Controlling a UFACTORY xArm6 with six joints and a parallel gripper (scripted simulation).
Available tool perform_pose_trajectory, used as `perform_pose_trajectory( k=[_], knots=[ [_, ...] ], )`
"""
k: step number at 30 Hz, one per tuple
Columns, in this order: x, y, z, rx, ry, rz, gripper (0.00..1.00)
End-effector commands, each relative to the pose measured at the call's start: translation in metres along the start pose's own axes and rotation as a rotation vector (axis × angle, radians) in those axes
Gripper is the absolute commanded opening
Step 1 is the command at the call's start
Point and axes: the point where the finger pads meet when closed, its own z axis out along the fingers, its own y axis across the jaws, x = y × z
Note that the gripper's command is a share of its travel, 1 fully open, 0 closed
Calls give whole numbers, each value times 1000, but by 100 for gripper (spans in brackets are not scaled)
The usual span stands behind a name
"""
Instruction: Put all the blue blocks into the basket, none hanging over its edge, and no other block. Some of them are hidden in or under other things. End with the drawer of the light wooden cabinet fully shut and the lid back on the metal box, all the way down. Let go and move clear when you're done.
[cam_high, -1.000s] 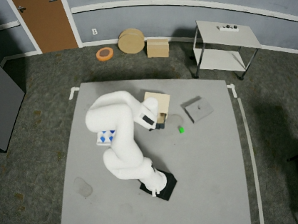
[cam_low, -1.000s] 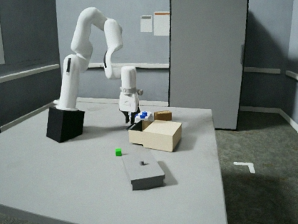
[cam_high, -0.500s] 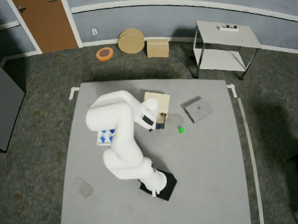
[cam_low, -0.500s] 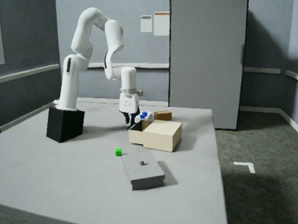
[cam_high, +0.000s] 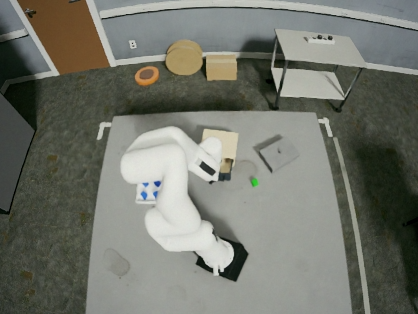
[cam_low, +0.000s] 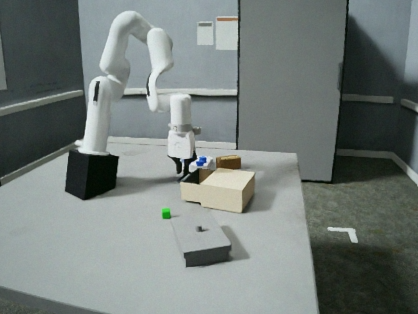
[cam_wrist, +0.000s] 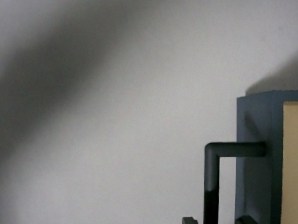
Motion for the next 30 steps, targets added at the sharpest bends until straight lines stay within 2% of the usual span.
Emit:
perform_pose_trajectory(
  k=[1, 30],
  knots=[
    [0, 2, -1, -3, 0, 0, 24],
    [0, 2, 7, -3, 0, 0, 24]
  ],
)
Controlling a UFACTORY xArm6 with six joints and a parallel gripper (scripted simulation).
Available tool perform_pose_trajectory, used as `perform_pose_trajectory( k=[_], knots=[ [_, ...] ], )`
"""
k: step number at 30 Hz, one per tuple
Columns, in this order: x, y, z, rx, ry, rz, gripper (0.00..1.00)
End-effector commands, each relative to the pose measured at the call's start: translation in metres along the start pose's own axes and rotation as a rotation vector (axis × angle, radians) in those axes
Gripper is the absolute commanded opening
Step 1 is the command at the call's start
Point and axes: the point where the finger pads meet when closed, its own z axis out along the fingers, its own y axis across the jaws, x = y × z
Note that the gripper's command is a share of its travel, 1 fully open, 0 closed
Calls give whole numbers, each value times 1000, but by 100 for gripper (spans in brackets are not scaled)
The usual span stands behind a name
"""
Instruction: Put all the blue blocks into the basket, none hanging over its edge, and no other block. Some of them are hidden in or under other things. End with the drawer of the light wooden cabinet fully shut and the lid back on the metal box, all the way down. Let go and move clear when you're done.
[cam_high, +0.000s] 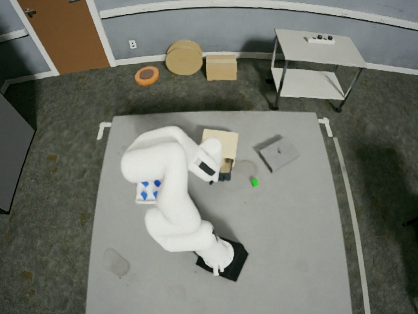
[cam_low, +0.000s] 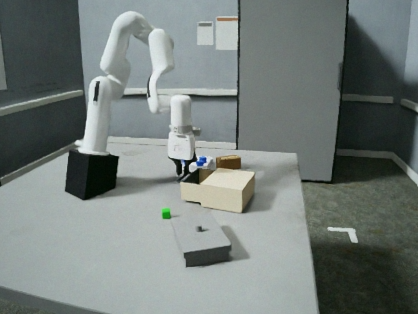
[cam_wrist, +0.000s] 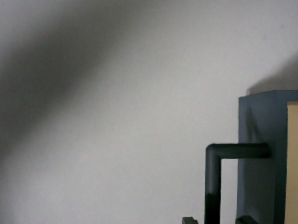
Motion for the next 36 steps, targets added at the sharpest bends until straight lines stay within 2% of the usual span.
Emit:
perform_pose_trajectory(
  k=[1, 36],
  knots=[
    [0, 1, 3, -3, 0, 0, 24],
    [0, 1, 23, -3, 0, 0, 24]
  ],
)
